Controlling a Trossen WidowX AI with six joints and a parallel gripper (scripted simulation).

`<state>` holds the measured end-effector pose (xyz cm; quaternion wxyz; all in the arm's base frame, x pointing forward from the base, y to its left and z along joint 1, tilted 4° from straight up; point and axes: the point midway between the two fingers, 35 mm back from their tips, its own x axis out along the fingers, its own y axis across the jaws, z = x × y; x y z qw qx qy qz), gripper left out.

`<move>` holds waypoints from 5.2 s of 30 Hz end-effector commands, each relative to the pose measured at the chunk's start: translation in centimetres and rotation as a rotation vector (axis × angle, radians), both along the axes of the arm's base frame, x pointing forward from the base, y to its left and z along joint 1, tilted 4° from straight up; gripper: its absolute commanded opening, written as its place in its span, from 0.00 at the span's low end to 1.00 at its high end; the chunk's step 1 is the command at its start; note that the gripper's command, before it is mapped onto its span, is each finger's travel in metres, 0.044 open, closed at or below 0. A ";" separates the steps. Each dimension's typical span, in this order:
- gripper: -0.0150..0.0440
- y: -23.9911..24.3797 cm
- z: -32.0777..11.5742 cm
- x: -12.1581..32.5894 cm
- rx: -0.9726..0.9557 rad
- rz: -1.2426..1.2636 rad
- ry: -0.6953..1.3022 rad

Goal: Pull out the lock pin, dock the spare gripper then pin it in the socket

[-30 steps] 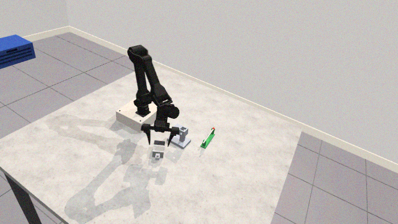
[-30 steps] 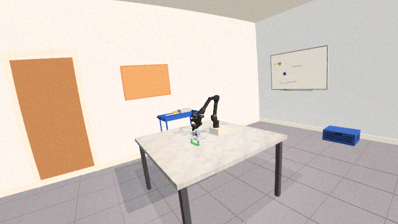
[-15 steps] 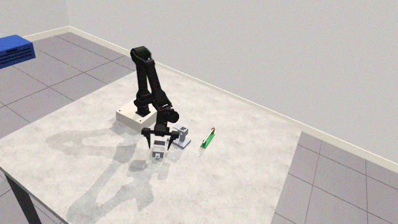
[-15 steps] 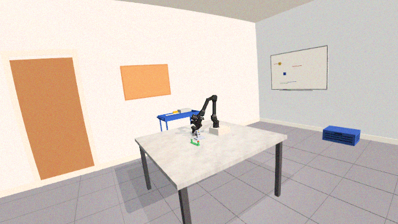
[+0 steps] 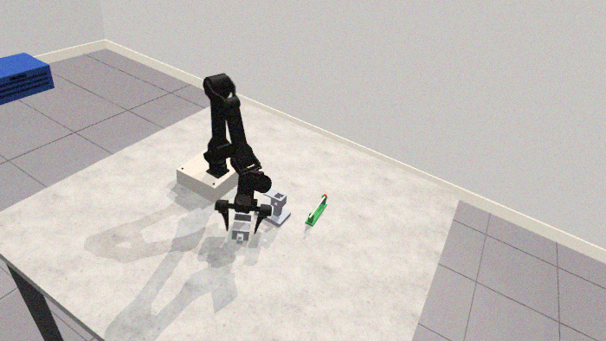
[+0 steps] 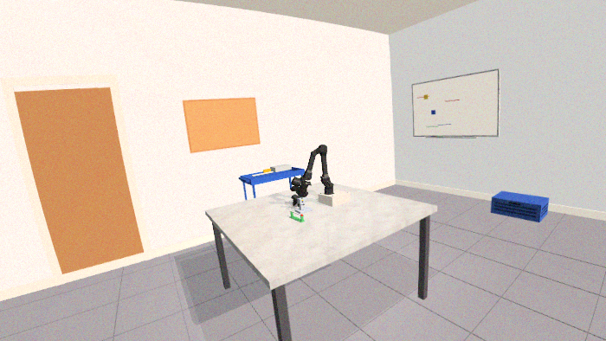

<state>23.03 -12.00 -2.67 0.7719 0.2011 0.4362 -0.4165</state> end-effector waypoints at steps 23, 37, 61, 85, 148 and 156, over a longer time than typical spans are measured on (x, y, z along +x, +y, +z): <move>0.43 0.0 -0.7 -0.1 0.004 0.006 0.003; 0.25 0.1 3.8 1.0 0.004 0.006 0.002; 0.25 0.8 11.2 -0.1 0.004 0.006 0.002; 0.25 3.5 9.2 0.0 0.269 0.023 0.117; 0.25 13.7 15.5 3.5 1.478 -0.403 0.445; 0.25 13.8 15.5 3.6 1.489 -0.410 0.447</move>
